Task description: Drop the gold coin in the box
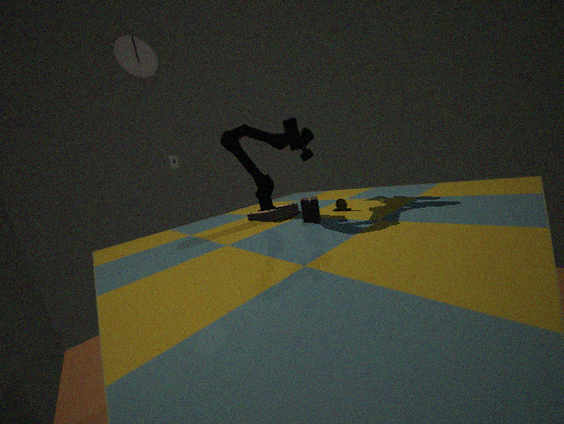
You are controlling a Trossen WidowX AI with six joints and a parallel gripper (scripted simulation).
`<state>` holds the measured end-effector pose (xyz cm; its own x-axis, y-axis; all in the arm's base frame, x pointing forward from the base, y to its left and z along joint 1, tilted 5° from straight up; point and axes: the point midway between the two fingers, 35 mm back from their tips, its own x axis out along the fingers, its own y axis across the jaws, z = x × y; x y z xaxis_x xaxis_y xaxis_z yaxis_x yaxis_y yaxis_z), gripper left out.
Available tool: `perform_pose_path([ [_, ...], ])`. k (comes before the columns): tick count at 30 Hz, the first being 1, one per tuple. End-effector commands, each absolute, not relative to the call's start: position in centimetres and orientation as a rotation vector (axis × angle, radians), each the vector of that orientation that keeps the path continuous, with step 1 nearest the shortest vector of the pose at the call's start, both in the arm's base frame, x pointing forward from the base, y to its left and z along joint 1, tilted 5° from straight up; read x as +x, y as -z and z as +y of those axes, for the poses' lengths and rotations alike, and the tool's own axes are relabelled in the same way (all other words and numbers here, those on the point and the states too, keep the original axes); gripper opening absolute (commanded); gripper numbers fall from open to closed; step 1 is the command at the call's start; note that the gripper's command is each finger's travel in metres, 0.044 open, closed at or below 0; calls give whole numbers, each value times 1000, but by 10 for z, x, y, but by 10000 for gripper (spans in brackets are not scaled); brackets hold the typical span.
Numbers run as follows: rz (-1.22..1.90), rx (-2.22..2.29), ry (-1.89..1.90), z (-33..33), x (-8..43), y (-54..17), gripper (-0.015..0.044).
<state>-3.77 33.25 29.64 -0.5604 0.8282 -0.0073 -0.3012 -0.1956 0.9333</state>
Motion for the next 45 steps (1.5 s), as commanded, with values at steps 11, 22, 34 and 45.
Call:
perform_pose_path([
  [11, 1198, 552, -1261, 373, 108, -238, 161],
  [22, 1271, 264, -645, 305, 259, -159, 161],
  [34, 1608, -103, -163, 142, 332, -103, 161],
  [45, 1615, -108, -158, 140, 330, -70, 161],
])
